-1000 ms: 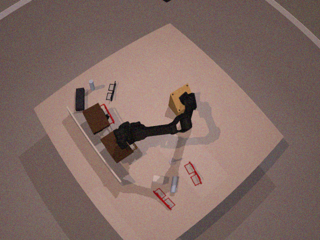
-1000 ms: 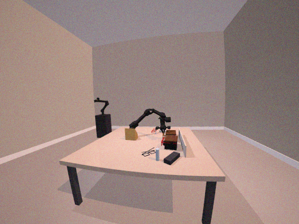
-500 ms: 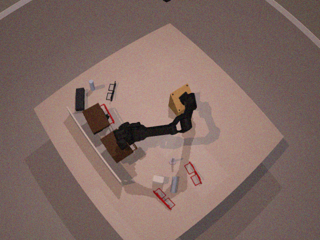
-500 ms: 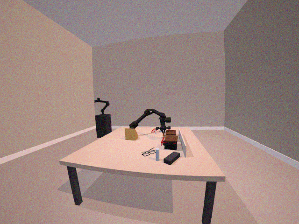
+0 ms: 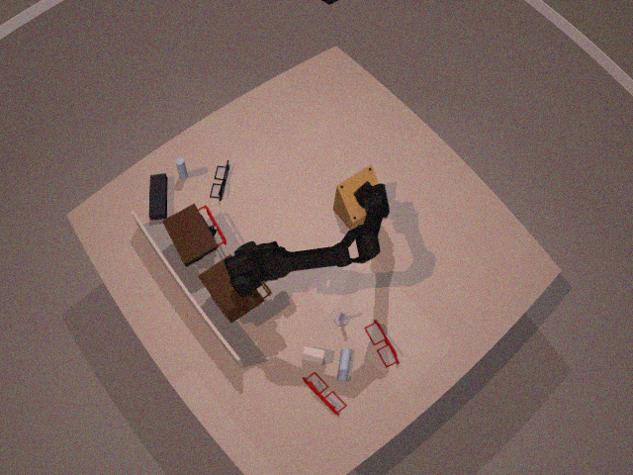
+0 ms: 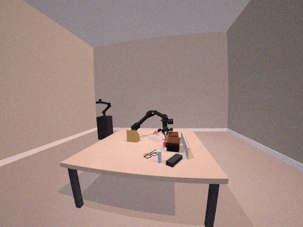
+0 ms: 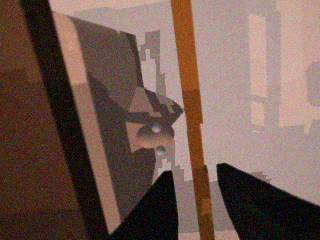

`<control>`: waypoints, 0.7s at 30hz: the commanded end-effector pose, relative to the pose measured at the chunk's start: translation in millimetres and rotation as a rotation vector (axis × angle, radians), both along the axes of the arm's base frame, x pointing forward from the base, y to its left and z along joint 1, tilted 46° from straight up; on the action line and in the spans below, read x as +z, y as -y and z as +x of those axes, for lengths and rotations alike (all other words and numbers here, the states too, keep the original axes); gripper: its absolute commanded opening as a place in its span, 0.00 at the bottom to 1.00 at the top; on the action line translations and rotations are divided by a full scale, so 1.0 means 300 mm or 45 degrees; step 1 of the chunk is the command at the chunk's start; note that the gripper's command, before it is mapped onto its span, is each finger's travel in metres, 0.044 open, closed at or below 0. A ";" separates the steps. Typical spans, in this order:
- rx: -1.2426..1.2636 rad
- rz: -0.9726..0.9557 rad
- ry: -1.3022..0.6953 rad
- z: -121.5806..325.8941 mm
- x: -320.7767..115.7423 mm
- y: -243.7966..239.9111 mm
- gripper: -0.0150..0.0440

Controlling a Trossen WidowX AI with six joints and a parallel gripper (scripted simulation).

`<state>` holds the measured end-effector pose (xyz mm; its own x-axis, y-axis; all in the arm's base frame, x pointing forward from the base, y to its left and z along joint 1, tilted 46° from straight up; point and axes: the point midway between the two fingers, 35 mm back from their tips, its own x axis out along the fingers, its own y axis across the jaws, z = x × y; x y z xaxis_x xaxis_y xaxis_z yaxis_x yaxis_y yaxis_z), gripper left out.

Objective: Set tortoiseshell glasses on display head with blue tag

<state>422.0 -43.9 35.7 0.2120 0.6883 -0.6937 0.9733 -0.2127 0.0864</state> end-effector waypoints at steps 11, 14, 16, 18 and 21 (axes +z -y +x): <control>0.058 0.009 -0.066 -0.016 0.077 0.073 0.44; 0.058 0.009 -0.066 -0.028 0.079 0.073 0.44; 0.058 0.009 -0.067 -0.056 0.082 0.074 0.44; 0.058 0.009 -0.068 -0.097 0.087 0.073 0.44; 0.058 0.010 -0.069 -0.141 0.090 0.071 0.44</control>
